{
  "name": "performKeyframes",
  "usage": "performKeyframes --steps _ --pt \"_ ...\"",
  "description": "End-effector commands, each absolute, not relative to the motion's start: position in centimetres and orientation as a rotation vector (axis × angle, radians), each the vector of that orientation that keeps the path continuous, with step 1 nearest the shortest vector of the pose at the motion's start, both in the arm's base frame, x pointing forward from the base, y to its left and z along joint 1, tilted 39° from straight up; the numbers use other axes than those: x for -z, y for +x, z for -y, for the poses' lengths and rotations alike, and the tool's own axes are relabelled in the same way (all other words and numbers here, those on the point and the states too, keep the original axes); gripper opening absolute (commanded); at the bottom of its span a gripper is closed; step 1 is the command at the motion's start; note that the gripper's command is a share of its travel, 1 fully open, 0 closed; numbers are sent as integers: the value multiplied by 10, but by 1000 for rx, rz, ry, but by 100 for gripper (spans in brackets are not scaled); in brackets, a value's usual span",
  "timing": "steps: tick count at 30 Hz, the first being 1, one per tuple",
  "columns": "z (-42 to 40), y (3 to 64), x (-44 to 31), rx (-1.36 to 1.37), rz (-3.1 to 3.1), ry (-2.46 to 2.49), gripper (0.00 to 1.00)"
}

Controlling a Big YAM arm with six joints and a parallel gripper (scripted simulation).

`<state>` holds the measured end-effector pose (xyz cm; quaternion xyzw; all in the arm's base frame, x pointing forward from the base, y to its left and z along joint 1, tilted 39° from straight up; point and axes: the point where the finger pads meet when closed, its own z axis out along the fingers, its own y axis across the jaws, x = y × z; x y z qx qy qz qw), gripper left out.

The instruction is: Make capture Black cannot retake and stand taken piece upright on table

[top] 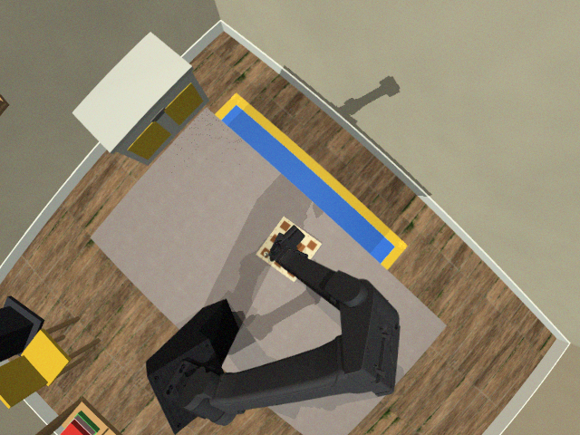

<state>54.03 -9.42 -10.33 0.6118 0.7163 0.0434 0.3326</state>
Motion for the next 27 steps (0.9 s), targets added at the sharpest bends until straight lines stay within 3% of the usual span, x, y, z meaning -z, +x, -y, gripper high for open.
performKeyframes --steps 1,27 --pt "102 531 112 -96 -1868 1614 32" --pt "96 532 113 -104 -1866 1612 32"
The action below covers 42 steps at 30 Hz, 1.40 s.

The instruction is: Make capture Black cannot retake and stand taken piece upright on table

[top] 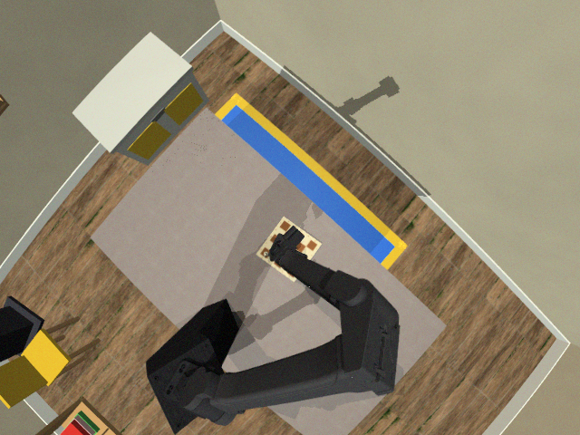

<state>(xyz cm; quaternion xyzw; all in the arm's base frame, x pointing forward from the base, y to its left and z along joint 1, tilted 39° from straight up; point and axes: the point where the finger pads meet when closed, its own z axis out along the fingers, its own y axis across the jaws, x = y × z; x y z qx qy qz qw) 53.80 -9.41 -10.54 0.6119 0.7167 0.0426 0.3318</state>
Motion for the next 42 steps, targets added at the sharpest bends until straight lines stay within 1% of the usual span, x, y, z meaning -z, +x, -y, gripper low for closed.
performKeyframes --steps 1,42 --pt "96 532 113 -104 -1866 1612 32" --pt "93 536 111 -112 -1864 1608 32"
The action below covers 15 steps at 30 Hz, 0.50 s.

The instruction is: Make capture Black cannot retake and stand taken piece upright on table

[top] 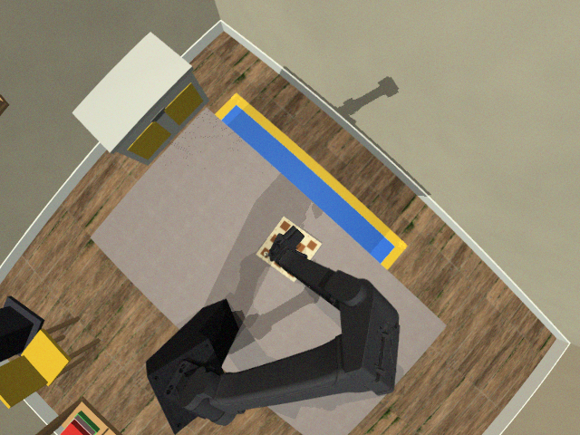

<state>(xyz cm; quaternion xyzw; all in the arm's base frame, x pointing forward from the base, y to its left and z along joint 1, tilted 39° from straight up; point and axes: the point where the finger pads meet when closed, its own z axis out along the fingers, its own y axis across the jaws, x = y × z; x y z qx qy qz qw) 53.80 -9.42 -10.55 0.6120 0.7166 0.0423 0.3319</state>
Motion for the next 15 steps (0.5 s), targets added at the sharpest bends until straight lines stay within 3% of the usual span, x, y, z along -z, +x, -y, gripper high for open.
performKeyframes --steps 1,15 --pt "92 537 111 -112 -1864 1607 32" --pt "90 539 110 -113 -1868 1604 32"
